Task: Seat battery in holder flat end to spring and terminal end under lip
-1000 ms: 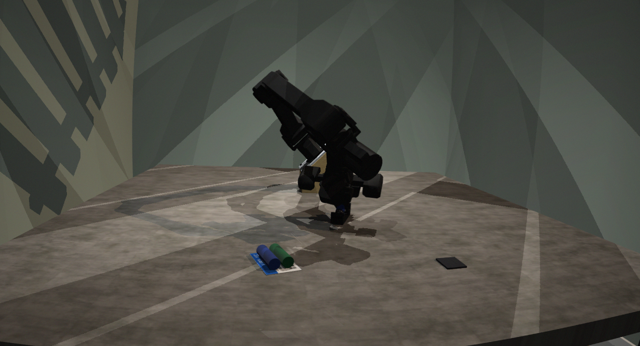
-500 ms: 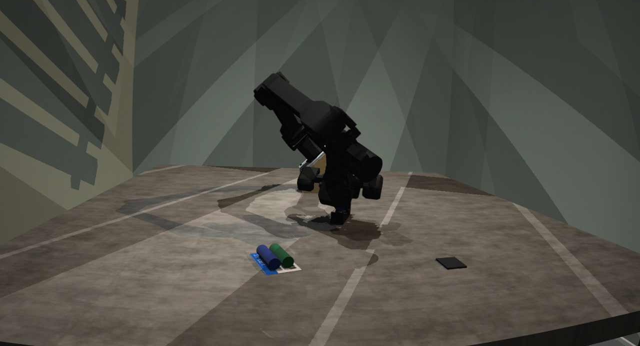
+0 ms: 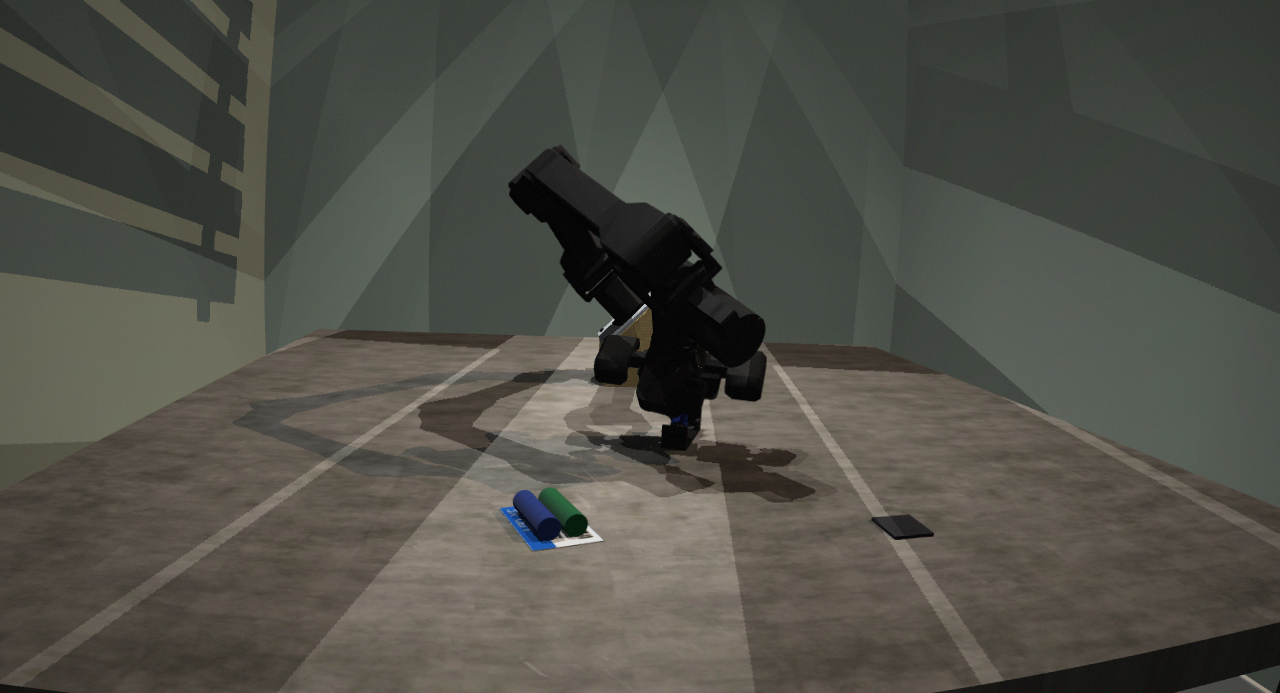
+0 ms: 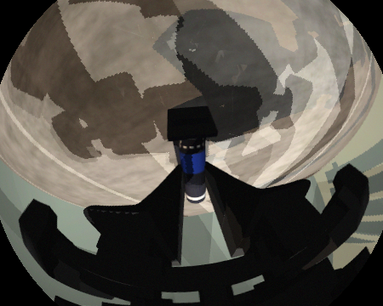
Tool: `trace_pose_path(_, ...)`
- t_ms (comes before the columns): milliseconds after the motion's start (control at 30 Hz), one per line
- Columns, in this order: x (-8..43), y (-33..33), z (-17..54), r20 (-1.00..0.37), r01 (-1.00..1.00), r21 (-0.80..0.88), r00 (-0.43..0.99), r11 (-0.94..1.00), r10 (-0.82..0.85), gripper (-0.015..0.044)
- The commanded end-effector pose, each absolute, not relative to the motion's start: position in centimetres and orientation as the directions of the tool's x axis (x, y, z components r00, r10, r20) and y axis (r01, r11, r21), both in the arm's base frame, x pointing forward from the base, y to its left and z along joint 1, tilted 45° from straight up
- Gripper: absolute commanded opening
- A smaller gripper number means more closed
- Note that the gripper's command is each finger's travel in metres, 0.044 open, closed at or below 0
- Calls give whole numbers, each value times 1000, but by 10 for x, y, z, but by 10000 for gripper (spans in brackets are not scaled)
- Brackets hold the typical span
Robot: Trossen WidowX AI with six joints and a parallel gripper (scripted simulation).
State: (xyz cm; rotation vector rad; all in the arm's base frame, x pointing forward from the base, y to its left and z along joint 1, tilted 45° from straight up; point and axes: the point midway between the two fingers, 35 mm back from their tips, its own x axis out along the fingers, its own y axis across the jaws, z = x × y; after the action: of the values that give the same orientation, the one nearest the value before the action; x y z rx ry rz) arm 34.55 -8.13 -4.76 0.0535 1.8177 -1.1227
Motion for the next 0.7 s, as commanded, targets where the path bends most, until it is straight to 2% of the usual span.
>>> trace_pose_path(0,348,-83,-49,-743,479,-663,-510,575,-433,59)
trace_pose_path(667,347,-83,-55,-750,476,-661,-435,580,-498,59)
